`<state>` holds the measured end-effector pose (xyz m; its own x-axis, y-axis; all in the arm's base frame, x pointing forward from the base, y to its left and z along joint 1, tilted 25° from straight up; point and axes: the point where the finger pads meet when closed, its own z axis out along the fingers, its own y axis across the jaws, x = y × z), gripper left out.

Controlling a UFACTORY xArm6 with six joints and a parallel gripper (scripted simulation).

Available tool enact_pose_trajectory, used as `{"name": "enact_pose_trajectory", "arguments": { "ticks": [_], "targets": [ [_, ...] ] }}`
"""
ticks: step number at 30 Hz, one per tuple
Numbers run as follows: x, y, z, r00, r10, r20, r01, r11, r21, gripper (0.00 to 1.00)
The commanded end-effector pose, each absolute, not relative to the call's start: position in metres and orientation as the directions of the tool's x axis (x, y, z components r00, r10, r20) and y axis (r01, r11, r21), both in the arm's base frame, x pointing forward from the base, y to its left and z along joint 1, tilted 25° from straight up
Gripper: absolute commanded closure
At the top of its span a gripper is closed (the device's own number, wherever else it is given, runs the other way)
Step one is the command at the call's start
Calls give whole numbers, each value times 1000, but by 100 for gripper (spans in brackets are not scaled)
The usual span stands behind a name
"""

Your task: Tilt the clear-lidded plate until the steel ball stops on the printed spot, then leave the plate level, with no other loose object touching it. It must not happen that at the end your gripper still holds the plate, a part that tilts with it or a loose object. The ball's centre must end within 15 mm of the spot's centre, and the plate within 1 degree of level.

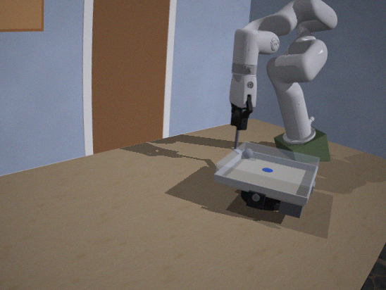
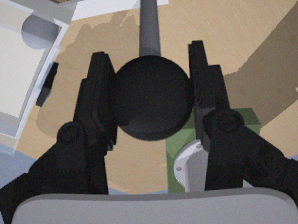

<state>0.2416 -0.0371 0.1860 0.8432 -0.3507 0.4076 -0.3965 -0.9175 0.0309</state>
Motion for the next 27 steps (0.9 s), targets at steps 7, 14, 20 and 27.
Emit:
{"name": "enact_pose_trajectory", "arguments": {
  "ticks": [7,14,20,27],
  "targets": [
    [243,-37,188,840,-350,415,-396,-918,26,100],
    [243,-36,190,840,-350,415,-396,-918,26,100],
    [243,-36,190,840,-350,415,-396,-918,26,100],
    [244,-38,187,840,-350,415,-396,-918,26,100]
  ]
}}
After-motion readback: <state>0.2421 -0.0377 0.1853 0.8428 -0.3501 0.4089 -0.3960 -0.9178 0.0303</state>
